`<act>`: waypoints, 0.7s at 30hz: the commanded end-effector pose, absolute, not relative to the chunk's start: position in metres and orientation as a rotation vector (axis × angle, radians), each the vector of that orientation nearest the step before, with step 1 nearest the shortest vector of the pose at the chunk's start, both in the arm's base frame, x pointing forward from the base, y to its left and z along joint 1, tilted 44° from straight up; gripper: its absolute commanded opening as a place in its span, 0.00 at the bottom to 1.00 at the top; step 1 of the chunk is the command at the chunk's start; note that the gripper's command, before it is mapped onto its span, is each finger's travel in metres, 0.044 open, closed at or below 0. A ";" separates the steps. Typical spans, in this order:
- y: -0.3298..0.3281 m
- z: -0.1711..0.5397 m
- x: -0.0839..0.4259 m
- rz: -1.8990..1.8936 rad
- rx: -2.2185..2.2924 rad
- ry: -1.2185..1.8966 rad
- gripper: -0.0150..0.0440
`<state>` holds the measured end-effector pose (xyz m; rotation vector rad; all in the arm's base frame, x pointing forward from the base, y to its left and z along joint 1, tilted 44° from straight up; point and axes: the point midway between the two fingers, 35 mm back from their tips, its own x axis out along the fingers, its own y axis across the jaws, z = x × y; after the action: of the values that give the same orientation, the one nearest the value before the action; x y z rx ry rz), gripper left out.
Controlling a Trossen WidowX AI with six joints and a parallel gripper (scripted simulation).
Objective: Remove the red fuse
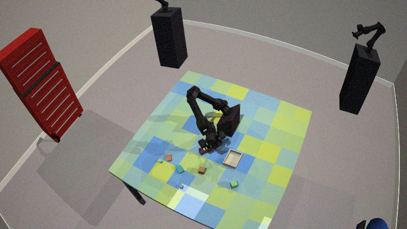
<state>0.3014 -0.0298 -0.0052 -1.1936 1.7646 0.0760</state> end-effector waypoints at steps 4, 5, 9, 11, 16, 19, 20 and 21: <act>-0.003 -0.027 0.312 0.081 -1.188 1.759 0.25; 0.001 -0.031 0.313 0.082 -1.187 1.759 0.25; 0.017 -0.045 0.316 0.082 -1.186 1.759 0.25; 0.024 -0.053 0.318 0.082 -1.186 1.759 0.25; 0.044 -0.072 0.319 0.081 -1.186 1.760 0.25; 0.056 -0.084 0.318 0.078 -1.187 1.761 0.25; 0.059 -0.088 0.318 0.077 -1.187 1.761 0.25; 0.063 -0.092 0.318 0.076 -1.187 1.761 0.25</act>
<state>0.3185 0.0520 -0.0820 -1.1891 1.7626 0.0784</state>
